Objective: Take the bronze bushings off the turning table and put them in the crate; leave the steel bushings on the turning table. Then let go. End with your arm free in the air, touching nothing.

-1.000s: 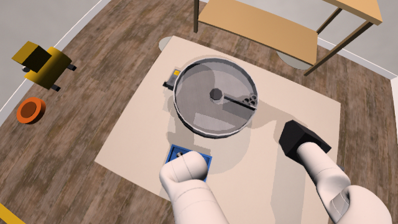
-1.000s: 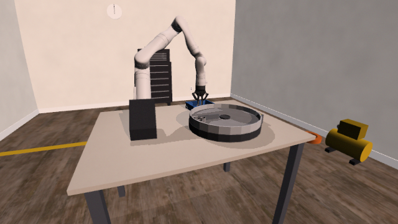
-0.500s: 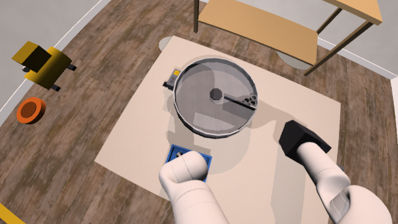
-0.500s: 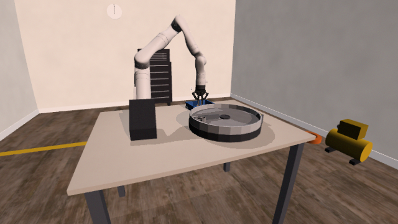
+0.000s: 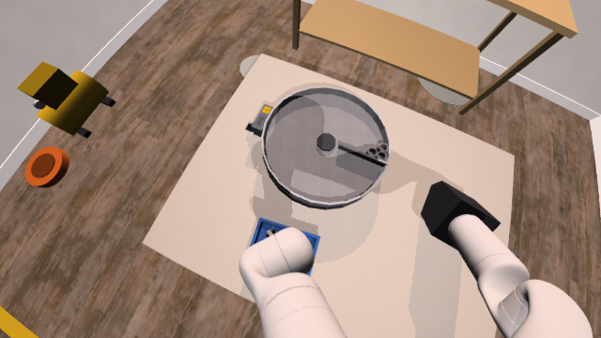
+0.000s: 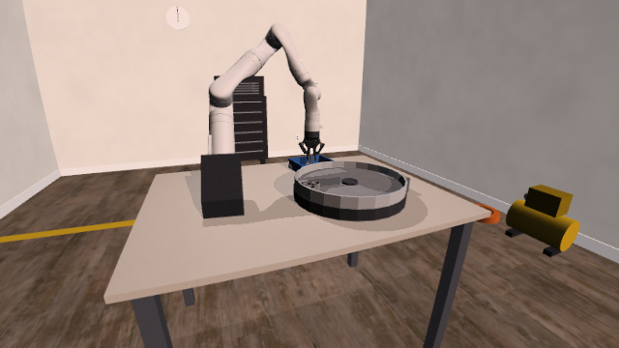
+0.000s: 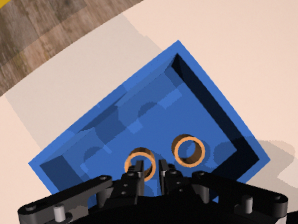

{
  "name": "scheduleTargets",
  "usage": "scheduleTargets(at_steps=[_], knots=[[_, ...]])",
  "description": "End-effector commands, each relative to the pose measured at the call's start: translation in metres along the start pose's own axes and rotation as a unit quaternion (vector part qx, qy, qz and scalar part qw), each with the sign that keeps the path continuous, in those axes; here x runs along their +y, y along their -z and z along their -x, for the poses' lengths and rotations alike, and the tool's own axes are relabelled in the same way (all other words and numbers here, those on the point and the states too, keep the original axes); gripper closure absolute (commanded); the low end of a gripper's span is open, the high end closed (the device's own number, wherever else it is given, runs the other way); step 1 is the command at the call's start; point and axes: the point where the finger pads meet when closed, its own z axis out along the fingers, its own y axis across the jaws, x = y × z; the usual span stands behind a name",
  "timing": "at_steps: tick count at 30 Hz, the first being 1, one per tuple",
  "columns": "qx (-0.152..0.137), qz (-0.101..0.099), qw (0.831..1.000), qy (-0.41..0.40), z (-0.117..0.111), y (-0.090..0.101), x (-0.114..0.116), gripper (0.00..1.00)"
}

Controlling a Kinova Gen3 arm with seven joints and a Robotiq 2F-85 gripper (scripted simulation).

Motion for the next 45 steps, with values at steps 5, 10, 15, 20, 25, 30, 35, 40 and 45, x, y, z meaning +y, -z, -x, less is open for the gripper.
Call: scheduleTargets(at_steps=[5,10,15,20,25,30,35,40,45], knots=[[0.0,0.001,1.0,0.0,0.0,0.05,0.0,0.84],[0.0,0.001,1.0,0.0,0.0,0.05,0.0,0.84],[0.0,0.001,1.0,0.0,0.0,0.05,0.0,0.84],[0.0,0.0,1.0,0.0,0.0,0.08,0.0,0.84],[0.0,0.001,1.0,0.0,0.0,0.1,0.0,0.84],[0.0,0.001,1.0,0.0,0.0,0.1,0.0,0.84],[0.0,0.0,1.0,0.0,0.0,0.099,0.0,0.84],[0.0,0.0,1.0,0.0,0.0,0.099,0.0,0.84],[0.0,0.0,1.0,0.0,0.0,0.099,0.0,0.84]])
